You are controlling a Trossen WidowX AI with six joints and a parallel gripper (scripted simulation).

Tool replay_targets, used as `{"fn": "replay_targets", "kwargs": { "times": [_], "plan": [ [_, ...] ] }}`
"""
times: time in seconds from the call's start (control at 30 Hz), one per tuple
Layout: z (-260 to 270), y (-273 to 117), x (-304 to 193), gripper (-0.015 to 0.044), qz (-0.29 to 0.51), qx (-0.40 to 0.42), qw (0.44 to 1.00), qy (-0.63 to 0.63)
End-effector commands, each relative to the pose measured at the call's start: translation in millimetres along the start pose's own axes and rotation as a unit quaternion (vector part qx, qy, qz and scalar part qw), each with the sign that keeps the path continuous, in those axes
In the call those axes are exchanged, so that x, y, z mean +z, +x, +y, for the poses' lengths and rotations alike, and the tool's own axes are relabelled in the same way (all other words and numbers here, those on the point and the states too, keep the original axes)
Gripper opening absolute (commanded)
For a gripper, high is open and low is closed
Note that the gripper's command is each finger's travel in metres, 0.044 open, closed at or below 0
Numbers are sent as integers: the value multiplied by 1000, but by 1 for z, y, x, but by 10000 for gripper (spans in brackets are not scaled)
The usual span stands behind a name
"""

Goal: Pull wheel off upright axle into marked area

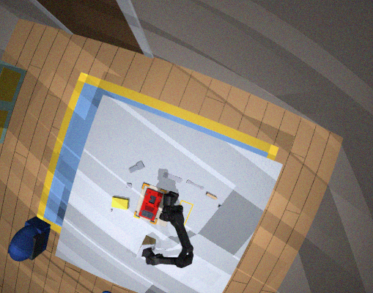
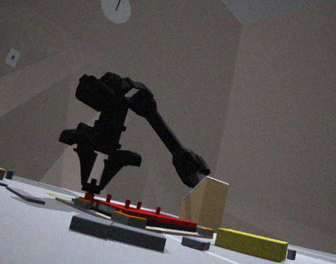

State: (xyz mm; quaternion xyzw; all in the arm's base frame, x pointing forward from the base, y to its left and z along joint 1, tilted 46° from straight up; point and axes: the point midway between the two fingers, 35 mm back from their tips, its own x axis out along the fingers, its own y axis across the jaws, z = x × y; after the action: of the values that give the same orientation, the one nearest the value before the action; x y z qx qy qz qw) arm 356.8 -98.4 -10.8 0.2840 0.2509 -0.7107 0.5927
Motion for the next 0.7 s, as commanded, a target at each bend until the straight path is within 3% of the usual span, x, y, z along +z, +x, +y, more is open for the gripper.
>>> {"fn": "replay_targets", "kwargs": {
  "times": [0.0, 0.67],
  "plan": [
    [0, -3, 0, 0, 1, 0, 1000, 1],
    [0, -9, -1, 0, 1, 0, 1000, 1]
  ]
}}
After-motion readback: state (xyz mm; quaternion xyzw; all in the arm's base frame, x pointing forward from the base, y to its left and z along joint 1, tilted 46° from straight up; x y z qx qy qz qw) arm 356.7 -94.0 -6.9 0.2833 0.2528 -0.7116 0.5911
